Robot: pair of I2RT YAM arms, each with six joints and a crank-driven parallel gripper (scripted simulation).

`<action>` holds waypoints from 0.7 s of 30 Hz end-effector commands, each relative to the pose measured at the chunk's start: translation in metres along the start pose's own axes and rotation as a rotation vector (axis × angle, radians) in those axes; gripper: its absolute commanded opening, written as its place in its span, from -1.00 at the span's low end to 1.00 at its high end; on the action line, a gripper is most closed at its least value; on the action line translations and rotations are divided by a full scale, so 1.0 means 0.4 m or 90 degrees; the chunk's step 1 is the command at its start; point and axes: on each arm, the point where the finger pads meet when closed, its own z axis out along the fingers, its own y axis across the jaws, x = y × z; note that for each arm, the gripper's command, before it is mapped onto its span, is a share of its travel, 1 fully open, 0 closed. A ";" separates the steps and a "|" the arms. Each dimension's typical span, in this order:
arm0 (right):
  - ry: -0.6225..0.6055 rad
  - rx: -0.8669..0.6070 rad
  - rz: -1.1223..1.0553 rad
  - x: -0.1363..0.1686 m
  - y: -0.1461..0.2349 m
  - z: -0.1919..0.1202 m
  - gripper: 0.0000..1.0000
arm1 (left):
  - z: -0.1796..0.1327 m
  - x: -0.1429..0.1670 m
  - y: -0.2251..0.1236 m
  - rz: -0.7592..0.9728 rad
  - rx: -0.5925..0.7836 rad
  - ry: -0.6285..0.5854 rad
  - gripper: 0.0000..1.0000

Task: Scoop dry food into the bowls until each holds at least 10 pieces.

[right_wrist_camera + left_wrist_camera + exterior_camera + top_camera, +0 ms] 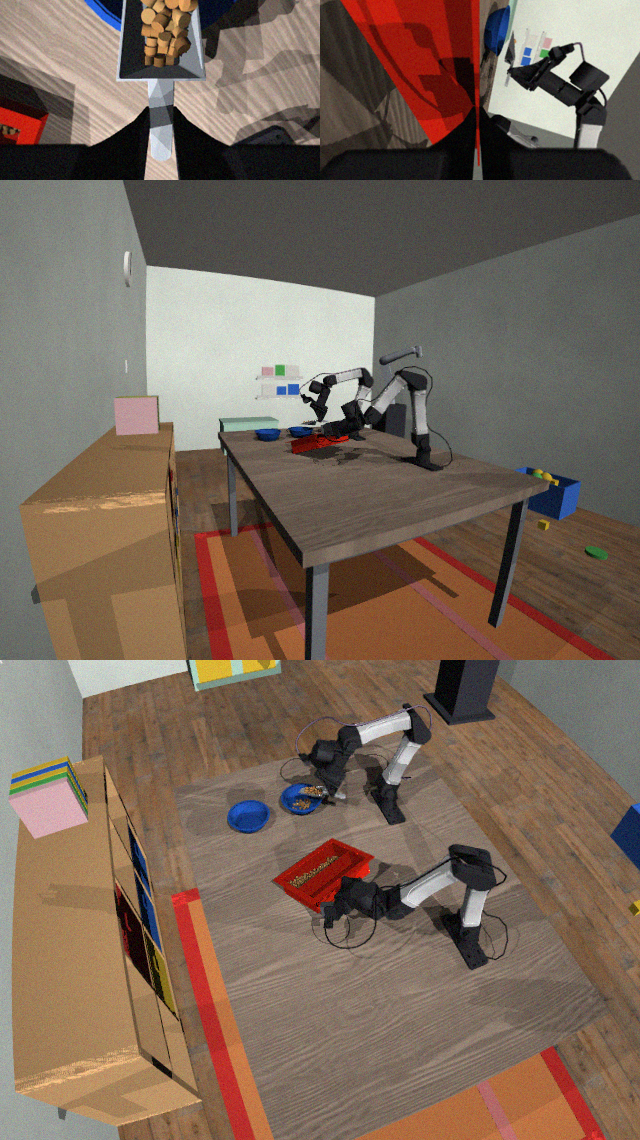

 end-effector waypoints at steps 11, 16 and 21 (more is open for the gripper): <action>-0.074 -0.025 -0.071 -0.046 -0.003 -0.009 -1.00 | -0.014 -0.018 -0.109 0.070 0.064 -0.012 -1.00; -0.114 0.008 -0.086 -0.029 0.007 0.006 -1.00 | -0.014 -0.018 -0.109 0.070 0.064 -0.012 -1.00; -0.158 0.045 -0.100 -0.022 0.010 0.018 -1.00 | -0.014 -0.018 -0.109 0.070 0.064 -0.012 -1.00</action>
